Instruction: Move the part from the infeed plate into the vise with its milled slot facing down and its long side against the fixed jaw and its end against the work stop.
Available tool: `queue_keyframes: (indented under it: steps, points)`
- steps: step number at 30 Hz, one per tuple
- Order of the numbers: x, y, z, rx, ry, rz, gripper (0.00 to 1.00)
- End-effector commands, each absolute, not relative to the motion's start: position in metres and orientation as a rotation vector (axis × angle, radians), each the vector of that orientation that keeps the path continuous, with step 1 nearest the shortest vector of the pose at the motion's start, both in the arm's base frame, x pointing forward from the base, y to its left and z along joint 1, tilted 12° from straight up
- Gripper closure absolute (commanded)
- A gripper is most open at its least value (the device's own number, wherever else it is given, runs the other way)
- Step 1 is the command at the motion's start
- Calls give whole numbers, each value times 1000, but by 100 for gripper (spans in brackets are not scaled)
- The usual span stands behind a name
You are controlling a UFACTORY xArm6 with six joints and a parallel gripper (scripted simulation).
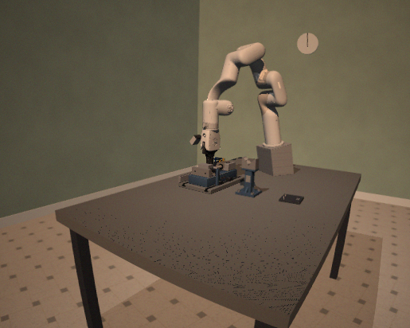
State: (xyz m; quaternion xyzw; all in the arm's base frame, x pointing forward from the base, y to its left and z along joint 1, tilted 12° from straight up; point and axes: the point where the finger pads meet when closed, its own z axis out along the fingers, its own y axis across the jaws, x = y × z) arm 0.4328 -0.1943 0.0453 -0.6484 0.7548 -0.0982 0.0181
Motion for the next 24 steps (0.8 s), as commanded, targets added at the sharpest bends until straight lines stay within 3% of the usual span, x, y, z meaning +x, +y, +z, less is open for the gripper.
queue_keyframes:
  steps: [1,24]
  points:
    - [434,-195,47,-2012,2342,-310,100]
    - [439,-195,48,-2012,2342,-310,100]
